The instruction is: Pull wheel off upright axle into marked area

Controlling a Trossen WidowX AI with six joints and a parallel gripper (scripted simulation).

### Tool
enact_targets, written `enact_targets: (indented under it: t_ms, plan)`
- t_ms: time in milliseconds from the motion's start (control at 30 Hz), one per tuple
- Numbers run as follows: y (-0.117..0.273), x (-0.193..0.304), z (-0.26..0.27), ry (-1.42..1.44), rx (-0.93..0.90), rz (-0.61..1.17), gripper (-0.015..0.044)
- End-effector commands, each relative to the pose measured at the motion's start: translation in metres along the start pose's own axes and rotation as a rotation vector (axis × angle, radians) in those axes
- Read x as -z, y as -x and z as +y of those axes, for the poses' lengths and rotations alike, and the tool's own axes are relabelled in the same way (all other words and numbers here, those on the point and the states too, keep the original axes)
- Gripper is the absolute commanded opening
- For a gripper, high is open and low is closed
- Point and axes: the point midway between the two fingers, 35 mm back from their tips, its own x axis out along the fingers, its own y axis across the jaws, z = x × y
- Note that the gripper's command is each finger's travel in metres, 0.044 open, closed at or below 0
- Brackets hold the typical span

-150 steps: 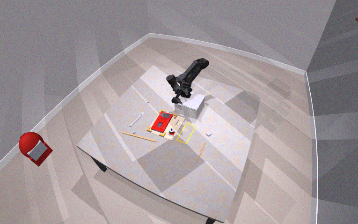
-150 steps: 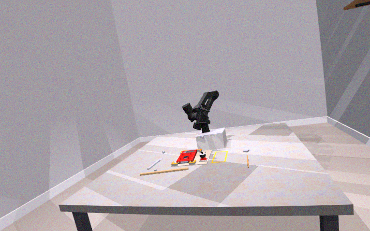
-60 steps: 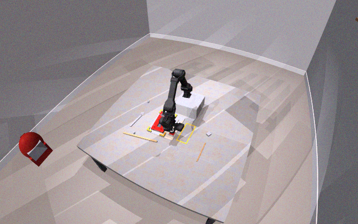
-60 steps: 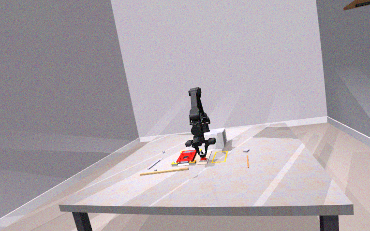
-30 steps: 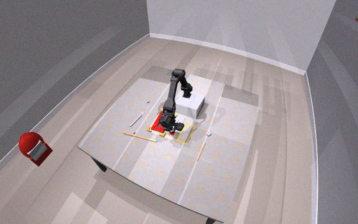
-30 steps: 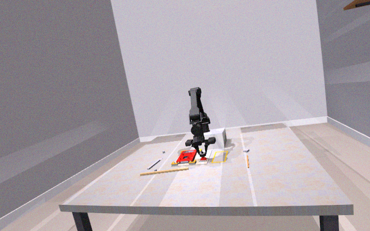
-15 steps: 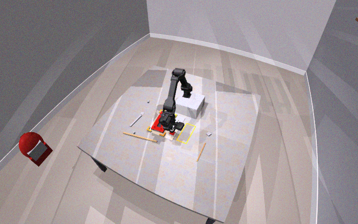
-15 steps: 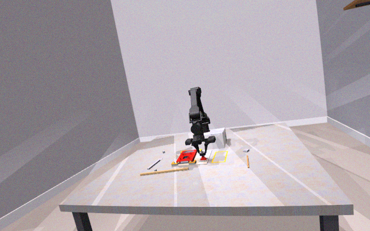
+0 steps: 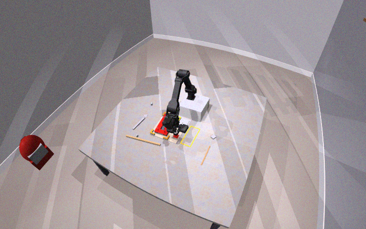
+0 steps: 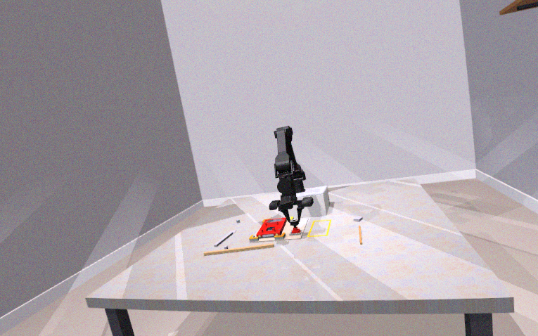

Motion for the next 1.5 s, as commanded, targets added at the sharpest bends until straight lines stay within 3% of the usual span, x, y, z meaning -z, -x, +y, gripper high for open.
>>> enact_targets:
  t_ms: [0, 1467]
  plan:
    - [0.004, 0.000, 0.000, 0.000, 0.002, -0.005, 0.0000]
    - [0.019, 0.000, 0.000, 0.001, 0.003, -0.009, 0.0000]
